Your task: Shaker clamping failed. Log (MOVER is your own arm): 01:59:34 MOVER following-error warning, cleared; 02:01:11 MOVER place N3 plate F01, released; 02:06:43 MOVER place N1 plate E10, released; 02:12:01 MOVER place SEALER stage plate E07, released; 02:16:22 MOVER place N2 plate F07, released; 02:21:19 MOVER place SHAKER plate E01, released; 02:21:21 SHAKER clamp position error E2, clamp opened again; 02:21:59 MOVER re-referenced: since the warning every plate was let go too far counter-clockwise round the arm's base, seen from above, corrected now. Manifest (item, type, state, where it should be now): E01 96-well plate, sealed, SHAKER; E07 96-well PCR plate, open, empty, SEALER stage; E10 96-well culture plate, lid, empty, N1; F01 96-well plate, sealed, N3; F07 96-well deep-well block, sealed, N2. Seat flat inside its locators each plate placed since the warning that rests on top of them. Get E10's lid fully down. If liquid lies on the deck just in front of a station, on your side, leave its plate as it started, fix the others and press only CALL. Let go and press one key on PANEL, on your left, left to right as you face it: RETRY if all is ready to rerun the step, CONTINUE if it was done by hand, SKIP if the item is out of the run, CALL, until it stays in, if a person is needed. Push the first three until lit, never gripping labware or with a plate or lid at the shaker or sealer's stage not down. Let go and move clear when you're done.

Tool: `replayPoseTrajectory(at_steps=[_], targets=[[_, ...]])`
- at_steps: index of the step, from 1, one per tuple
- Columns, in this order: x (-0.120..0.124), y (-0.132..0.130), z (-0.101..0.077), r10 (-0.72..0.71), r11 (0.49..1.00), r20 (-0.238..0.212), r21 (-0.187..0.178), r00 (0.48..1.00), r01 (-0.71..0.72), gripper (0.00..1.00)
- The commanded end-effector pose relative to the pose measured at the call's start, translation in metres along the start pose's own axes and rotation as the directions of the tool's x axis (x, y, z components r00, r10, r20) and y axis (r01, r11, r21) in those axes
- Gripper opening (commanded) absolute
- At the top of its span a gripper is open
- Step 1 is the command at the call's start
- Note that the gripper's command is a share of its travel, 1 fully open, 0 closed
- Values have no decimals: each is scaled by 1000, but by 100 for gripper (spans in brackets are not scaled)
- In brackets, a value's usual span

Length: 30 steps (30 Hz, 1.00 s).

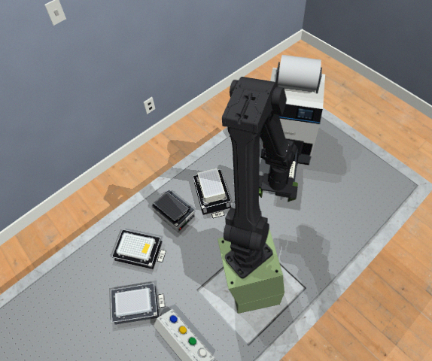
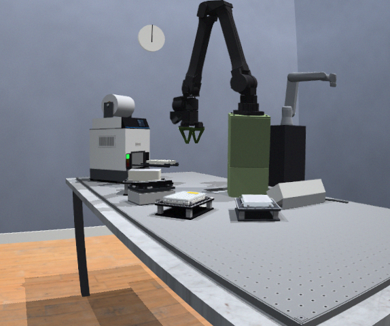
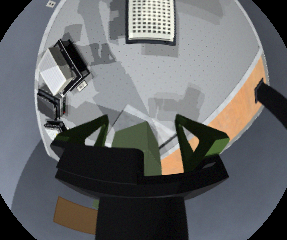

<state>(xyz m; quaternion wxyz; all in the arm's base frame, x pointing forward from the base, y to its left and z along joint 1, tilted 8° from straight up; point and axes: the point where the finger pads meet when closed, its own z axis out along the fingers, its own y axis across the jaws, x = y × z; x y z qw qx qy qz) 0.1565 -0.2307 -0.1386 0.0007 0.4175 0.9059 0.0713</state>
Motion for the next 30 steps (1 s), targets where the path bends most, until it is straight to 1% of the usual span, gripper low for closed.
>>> replayPoseTrajectory(at_steps=[1,15,17,18,23,26,27,28,29,30], targets=[[-21,-6,3,10,1000,13,1,1000,-10,100],[-87,-12,27,-3,1000,7,1,1000,2,100],[-87,-12,27,-3,1000,7,1,1000,2,100],[-91,-16,28,1,1000,8,1,1000,-1,100],[-114,-17,36,-2,1000,8,1,1000,2,100],[-114,-19,36,2,1000,9,1,1000,-2,100],[-110,-19,37,5,1000,-15,-4,1000,-5,100],[-106,-18,35,2,1000,9,0,1000,-2,100],[-106,-18,32,1,1000,20,2,1000,-1,100],[-106,-18,32,1,1000,17,2,1000,-1,100]])
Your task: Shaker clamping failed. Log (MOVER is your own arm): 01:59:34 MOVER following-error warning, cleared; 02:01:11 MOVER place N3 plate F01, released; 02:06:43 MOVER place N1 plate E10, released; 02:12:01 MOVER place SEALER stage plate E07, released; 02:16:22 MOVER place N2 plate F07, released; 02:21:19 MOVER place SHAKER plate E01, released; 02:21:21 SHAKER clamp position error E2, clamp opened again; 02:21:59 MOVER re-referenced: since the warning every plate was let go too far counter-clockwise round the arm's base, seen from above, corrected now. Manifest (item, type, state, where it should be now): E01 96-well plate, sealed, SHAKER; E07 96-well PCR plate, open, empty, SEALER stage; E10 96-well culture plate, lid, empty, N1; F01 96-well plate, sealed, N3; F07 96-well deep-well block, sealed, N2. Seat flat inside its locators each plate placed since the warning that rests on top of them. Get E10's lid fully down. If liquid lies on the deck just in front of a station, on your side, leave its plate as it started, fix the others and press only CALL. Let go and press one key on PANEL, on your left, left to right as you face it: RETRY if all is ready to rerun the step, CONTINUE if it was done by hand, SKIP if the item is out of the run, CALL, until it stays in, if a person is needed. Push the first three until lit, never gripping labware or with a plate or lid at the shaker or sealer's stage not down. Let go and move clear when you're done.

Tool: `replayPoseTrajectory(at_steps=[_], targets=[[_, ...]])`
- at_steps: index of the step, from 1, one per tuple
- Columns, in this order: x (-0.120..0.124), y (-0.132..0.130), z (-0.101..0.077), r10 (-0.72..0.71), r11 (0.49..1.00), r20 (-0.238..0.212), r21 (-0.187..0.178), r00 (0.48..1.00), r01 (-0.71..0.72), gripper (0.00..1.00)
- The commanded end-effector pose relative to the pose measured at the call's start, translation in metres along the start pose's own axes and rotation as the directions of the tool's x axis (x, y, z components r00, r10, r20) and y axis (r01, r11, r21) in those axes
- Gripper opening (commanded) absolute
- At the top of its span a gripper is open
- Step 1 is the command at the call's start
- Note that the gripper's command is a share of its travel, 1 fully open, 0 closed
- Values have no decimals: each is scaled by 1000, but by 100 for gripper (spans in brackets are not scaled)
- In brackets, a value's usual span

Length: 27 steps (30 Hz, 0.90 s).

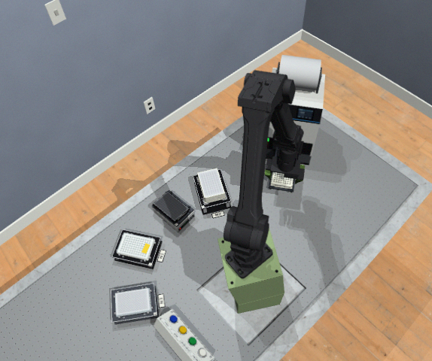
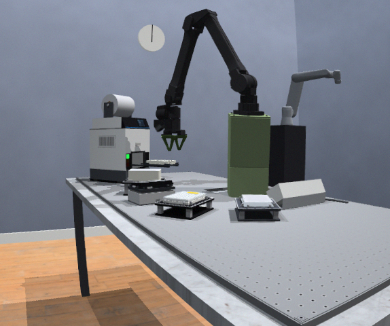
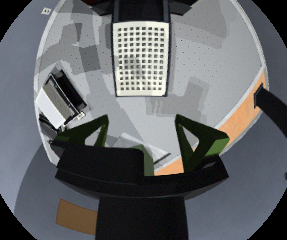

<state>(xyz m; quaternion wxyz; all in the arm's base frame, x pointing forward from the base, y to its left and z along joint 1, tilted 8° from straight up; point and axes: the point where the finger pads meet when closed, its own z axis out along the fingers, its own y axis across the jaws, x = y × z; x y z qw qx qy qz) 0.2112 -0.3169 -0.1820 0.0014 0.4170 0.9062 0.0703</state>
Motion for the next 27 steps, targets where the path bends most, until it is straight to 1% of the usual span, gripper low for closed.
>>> replayPoseTrajectory(at_steps=[1,2,6,27], targets=[[-1,2,-2,3,1000,11,0,1000,-3,100],[-5,1,-3,0,1000,21,2,1000,0,100],[-9,-1,-4,0,1000,21,2,1000,0,100],[-9,-1,-4,0,1000,21,2,1000,0,100]])
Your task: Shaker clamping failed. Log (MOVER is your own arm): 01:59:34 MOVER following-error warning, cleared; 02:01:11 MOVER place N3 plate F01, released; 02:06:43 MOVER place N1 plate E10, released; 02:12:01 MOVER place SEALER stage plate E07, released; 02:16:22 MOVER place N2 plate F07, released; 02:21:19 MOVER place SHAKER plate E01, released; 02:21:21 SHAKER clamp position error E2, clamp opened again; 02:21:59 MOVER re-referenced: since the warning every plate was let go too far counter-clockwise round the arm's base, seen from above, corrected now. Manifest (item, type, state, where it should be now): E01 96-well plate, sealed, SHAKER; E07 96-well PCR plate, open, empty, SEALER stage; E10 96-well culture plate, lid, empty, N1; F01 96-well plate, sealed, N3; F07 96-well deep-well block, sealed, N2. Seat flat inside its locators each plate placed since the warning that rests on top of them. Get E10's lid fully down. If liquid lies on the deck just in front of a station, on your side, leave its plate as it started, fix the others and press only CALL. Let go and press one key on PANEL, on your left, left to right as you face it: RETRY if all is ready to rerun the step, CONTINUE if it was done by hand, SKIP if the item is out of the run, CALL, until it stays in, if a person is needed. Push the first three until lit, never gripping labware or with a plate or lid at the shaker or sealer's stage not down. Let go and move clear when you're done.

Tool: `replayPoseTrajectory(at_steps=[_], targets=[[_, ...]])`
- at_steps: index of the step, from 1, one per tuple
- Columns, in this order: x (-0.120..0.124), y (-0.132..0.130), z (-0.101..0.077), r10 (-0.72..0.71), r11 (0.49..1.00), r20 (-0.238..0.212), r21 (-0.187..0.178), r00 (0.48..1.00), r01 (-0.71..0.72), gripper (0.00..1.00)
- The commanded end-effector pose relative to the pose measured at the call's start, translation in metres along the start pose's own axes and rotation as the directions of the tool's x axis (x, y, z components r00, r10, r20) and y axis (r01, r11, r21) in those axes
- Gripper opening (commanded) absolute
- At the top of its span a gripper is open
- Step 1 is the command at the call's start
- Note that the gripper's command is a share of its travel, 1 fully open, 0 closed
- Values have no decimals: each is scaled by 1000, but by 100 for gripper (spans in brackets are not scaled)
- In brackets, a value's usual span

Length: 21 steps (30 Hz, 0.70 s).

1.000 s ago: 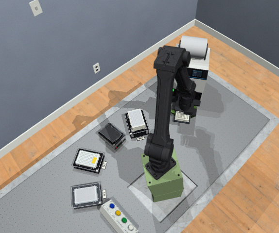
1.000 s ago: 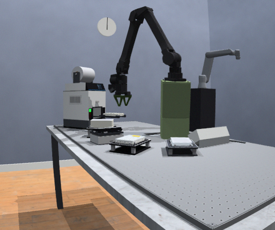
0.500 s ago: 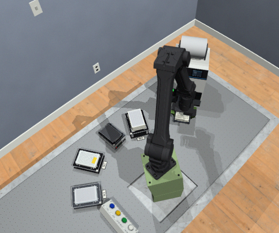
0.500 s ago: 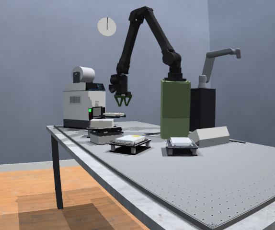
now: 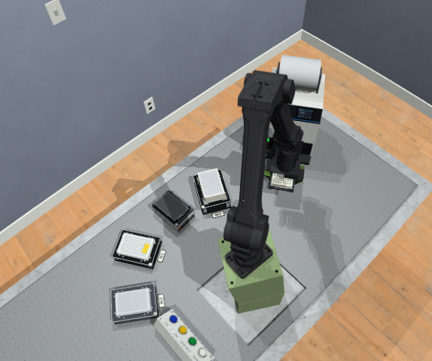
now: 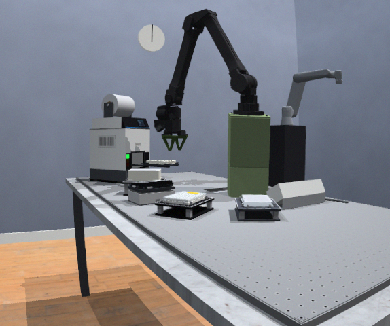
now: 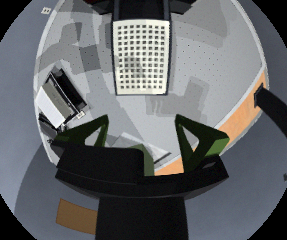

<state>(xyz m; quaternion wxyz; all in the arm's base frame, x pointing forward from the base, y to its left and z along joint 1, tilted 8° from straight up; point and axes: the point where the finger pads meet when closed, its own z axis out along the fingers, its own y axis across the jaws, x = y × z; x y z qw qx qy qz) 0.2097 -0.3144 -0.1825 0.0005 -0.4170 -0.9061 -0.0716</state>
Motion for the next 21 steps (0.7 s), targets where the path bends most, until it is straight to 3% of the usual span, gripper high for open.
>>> replayPoseTrajectory(at_steps=[1,16,21], targets=[[-12,-1,-5,0,1000,26,3,1000,0,100],[-12,-1,-5,0,1000,26,3,1000,0,100],[-39,3,7,0,1000,12,0,1000,0,100]])
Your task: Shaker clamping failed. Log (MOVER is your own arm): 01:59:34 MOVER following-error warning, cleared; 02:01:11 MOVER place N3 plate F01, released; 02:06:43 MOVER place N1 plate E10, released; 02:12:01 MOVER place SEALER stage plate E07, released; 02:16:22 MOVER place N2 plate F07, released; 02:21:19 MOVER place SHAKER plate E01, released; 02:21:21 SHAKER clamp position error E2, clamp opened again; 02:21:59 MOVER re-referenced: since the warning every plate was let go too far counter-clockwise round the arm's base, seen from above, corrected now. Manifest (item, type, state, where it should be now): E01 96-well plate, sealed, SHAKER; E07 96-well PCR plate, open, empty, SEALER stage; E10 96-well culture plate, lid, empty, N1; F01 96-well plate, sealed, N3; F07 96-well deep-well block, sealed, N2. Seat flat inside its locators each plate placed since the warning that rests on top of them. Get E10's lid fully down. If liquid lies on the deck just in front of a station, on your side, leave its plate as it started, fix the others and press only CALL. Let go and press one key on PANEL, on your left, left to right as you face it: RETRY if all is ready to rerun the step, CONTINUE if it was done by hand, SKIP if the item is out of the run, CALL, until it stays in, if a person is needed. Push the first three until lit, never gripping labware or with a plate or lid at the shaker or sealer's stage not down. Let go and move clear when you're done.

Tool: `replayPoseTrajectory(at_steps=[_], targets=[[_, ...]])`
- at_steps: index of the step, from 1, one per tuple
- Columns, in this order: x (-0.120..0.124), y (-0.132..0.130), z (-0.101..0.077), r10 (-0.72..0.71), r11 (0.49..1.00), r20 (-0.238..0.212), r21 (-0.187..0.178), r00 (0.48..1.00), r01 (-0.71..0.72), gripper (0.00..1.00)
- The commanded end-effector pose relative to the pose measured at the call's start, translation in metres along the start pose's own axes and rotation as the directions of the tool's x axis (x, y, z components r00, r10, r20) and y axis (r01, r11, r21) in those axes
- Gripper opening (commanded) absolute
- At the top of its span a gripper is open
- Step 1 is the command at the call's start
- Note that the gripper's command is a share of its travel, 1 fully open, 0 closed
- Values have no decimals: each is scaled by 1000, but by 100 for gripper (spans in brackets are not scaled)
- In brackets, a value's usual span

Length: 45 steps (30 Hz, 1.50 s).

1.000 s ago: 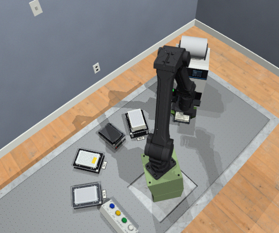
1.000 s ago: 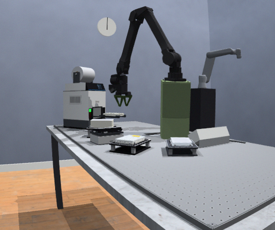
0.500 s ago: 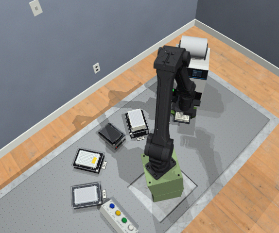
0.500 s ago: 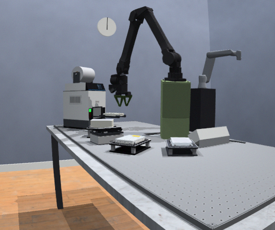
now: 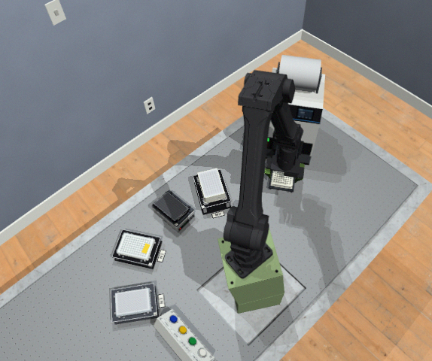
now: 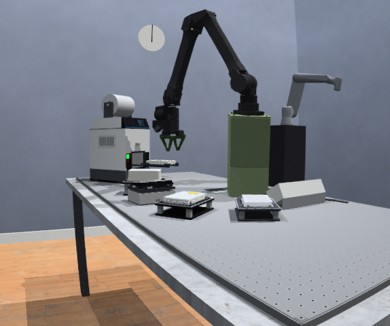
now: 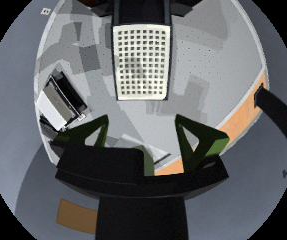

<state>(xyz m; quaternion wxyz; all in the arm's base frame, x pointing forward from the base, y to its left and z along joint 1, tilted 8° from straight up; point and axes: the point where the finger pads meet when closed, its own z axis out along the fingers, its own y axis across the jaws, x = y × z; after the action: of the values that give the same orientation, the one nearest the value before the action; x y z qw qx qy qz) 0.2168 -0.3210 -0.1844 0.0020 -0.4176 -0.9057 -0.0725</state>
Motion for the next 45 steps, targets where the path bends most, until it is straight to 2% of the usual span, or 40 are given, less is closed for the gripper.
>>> replayPoseTrajectory(at_steps=[1,5,9,13,16,17,19,22,26,45], targets=[[-34,3,6,-2,1000,16,0,1000,2,100],[-54,3,11,-1,1000,17,0,1000,1,100],[-63,-5,13,15,1000,19,0,1000,-15,100],[-81,3,18,-2,1000,18,1,1000,2,100],[-80,-2,17,4,1000,19,0,1000,-4,100],[-77,-2,18,10,1000,-10,-4,1000,-10,100],[-69,-2,17,5,1000,20,0,1000,-5,100],[-73,-2,15,-2,1000,33,3,999,2,100],[-79,-2,11,-2,1000,33,3,999,2,100],[-79,-2,11,-2,1000,33,3,999,2,100]])
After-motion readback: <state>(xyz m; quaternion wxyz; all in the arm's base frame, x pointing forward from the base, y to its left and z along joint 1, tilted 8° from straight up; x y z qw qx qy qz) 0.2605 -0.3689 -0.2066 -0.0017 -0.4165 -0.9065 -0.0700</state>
